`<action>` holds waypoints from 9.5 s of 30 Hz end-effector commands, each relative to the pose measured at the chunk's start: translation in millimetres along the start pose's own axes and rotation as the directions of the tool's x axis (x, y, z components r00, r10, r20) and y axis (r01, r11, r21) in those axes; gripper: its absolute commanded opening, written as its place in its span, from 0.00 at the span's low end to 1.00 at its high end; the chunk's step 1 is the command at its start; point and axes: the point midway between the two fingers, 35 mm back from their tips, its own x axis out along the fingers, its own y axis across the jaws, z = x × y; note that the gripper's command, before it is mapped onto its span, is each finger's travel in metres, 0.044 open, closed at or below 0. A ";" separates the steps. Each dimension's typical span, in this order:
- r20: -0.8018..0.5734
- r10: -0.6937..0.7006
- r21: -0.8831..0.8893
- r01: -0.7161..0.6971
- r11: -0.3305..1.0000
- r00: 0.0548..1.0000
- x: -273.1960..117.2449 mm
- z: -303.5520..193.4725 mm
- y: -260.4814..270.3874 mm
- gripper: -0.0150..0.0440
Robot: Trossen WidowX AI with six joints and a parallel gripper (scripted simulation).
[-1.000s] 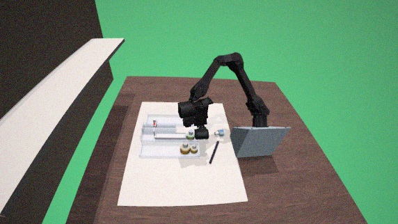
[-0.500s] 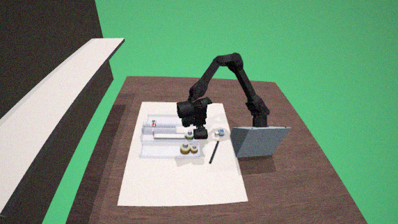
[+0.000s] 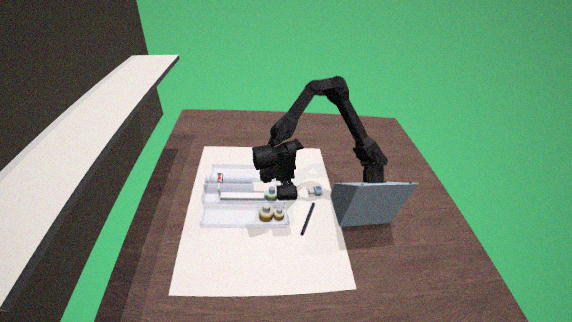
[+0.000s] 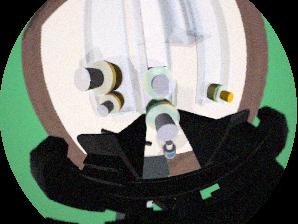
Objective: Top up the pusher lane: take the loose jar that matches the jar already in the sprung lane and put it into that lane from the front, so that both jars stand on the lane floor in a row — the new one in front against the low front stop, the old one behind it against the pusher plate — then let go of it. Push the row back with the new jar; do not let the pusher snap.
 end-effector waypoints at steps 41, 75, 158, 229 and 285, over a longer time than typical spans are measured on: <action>0.025 -0.001 0.018 0.001 1.000 1.000 -7.6 24.1 -4.0 0.25; 0.025 -0.001 0.018 0.001 1.000 1.000 -5.6 26.2 -4.3 0.25; 0.025 -0.002 0.019 0.001 1.000 1.000 1.5 30.6 -4.4 0.25; 0.025 -0.003 0.018 0.002 1.000 1.000 19.6 26.7 -3.5 0.25; 0.024 -0.003 0.018 0.002 1.000 1.000 19.9 15.9 -2.3 0.25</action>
